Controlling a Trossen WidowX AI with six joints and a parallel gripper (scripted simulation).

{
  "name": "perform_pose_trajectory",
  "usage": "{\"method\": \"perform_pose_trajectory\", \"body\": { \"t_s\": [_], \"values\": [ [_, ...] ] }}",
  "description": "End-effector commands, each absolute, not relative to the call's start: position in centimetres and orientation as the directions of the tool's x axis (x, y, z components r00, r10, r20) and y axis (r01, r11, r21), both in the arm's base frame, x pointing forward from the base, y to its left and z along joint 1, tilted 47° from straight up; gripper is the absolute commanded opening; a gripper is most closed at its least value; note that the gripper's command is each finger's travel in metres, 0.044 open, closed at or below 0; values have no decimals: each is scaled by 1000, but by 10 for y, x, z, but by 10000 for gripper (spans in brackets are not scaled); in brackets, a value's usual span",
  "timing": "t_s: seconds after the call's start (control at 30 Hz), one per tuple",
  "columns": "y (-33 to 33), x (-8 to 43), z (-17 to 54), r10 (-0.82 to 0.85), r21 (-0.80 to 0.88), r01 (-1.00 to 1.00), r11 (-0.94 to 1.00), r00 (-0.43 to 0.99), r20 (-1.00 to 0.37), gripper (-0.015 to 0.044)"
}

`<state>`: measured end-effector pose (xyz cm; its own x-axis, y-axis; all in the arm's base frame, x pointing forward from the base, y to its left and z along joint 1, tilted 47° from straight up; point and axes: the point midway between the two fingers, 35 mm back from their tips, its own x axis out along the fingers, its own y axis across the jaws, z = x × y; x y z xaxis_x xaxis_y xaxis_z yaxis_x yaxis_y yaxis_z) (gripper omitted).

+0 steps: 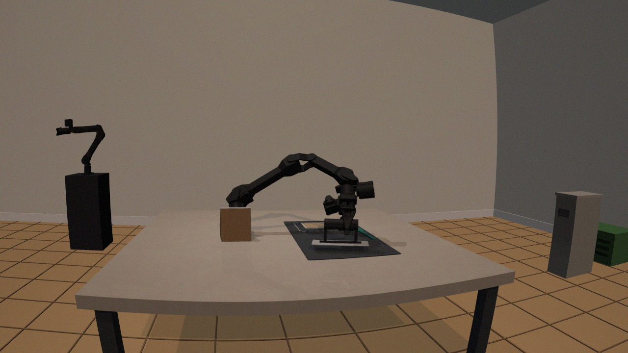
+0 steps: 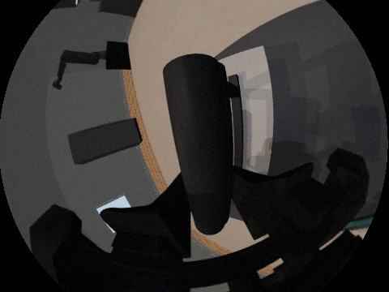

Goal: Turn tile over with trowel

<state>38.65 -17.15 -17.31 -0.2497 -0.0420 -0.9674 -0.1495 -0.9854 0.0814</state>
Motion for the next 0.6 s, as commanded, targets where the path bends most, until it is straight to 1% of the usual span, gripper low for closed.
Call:
{"method": "perform_pose_trajectory", "body": {
  "t_s": [0.0,0.57],
  "values": [
    [-169,389,-174,-52,91,-150,-984,-242,-969,0],
    [-150,388,-193,-51,90,-150,-985,-242,-969,0]
  ]
}}
